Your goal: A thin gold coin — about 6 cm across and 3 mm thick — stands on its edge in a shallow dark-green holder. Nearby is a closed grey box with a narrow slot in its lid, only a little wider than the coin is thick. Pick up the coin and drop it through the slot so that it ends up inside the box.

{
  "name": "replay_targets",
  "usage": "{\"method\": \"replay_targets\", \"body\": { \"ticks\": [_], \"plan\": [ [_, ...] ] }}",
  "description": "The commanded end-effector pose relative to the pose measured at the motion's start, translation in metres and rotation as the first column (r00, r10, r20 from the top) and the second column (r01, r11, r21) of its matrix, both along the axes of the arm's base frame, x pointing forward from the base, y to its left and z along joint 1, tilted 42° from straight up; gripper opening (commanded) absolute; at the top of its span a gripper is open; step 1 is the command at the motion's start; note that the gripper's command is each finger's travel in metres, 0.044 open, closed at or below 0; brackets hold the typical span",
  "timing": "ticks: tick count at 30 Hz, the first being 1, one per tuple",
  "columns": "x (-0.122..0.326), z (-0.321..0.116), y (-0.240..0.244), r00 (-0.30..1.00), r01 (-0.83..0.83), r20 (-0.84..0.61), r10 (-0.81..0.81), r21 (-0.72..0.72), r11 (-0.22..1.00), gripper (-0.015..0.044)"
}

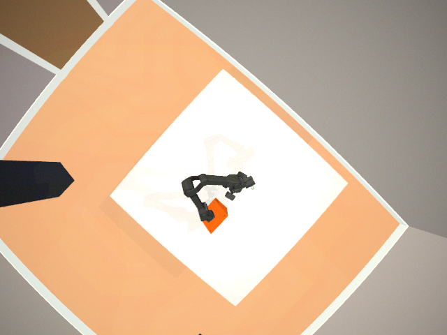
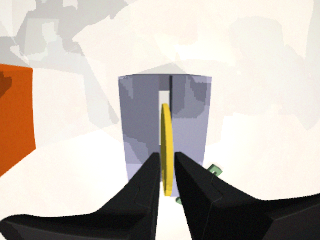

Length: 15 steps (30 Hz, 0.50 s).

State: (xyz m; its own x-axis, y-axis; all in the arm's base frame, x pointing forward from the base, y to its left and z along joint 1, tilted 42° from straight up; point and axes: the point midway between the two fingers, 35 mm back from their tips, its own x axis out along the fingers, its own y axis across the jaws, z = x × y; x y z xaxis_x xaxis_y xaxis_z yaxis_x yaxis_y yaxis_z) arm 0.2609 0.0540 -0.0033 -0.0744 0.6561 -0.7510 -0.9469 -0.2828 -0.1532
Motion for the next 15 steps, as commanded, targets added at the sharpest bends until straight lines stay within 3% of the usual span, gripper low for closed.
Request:
{"method": "replay_targets", "body": {
  "ticks": [1, 3, 11, 15],
  "plan": [
    [0.0001, 0.0001, -0.0001, 1.0, -0.001, 0.001, 0.001, 0.0, 1.0, 0.0131],
    [0.0001, 0.0001, -0.0001, 1.0, -0.001, 0.001, 0.001, 0.0, 1.0, 0.0161],
    [0.0001, 0.0001, -0.0001, 1.0, -0.001, 0.001, 0.001, 0.0, 1.0, 0.0161],
    [0.001, 0.0084, -0.0077, 1.0, 0.0, 0.0, 0.0, 0.0, 1.0, 0.0266]
  ]
}}
